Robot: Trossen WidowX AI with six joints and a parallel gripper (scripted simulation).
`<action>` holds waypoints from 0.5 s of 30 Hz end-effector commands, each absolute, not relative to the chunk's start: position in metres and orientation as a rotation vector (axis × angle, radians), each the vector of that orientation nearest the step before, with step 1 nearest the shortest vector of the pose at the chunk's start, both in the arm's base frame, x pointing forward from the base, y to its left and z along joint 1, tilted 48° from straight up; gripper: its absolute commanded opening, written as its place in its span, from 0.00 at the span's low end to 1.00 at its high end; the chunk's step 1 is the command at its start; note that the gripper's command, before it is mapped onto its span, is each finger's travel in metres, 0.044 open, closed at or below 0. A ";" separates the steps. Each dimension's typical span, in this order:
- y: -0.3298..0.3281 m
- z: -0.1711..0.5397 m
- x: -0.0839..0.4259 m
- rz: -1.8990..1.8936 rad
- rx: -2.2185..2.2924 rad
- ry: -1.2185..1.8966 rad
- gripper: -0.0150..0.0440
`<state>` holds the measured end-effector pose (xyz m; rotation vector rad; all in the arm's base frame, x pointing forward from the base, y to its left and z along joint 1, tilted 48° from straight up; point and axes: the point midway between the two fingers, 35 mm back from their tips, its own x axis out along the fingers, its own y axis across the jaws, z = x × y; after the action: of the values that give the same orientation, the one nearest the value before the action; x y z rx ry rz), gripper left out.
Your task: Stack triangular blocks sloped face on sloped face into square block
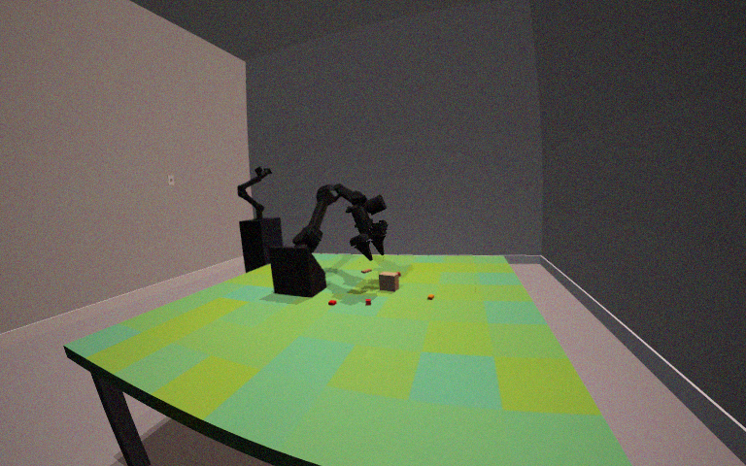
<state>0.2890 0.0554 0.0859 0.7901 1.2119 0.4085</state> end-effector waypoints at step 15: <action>0.048 0.096 0.285 0.411 0.790 1.196 1.00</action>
<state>0.2850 0.0487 0.0968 0.7883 1.1962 0.4142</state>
